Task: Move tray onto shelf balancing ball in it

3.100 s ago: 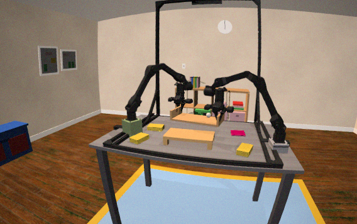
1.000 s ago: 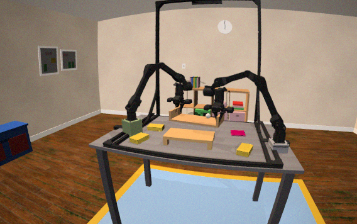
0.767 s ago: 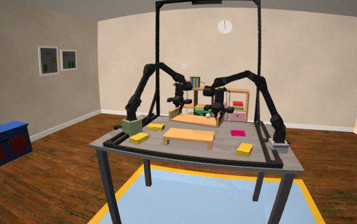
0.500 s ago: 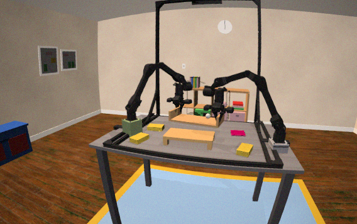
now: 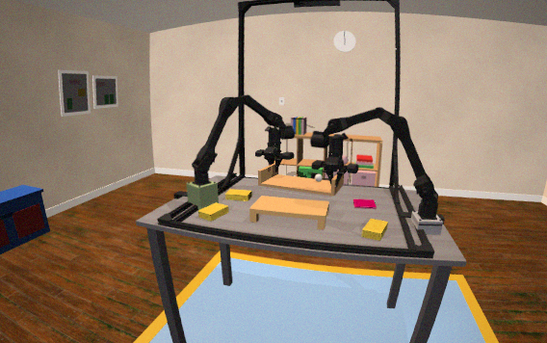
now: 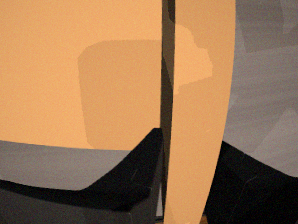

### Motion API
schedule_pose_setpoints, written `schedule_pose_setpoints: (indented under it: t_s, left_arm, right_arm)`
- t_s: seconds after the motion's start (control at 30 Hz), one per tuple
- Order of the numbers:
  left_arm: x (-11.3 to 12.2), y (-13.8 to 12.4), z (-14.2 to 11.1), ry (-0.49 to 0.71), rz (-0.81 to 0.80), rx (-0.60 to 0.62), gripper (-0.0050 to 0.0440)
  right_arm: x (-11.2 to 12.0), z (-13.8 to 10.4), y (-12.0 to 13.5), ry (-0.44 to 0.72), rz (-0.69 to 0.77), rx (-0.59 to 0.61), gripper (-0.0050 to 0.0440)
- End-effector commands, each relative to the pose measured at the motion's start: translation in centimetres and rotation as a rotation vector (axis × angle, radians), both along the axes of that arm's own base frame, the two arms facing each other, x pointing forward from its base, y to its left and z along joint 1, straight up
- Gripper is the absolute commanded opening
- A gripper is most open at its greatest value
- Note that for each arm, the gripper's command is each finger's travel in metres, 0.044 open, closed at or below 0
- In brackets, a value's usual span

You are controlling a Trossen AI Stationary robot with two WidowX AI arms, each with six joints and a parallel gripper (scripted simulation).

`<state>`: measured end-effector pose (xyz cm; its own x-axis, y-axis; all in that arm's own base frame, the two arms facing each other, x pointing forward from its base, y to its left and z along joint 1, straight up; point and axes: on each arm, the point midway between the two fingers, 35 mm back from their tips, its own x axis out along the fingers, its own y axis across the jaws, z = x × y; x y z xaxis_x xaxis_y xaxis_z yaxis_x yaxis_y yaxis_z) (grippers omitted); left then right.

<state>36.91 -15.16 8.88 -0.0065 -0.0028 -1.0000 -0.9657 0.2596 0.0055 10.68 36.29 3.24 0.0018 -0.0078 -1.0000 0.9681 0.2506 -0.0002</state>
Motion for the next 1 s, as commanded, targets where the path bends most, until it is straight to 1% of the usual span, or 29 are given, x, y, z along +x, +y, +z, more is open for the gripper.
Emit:
schedule_pose_setpoints:
  t_s: [0.0,0.17,0.33,0.73,0.9,0.97]
  left_arm:
    - [-0.1,0.1,0.1,-0.006,-0.001,-0.012,0.002]
    - [0.0,0.3,0.0,0.0,-0.001,-0.032,0.002]
    - [0.0,0.4,0.5,-0.003,-0.001,0.015,0.002]
    - [0.0,0.9,0.0,0.0,-0.001,-0.032,0.002]
    - [0.0,1.0,0.5,-0.003,-0.001,0.016,0.002]
    - [0.1,1.1,0.4,-0.004,-0.001,0.008,0.002]
  right_arm:
    - [0.1,0.7,0.0,0.009,-0.001,0.022,0.002]
    - [0.2,0.9,-0.2,0.013,-0.001,0.041,0.002]
    - [0.2,0.4,-0.3,-0.008,-0.001,-0.001,0.002]
    - [0.4,0.9,-0.7,0.013,-0.001,0.041,0.002]
    - [0.5,0.4,-0.9,-0.008,-0.001,-0.002,0.002]
    - [0.5,0.5,-1.0,-0.003,-0.001,0.005,0.002]
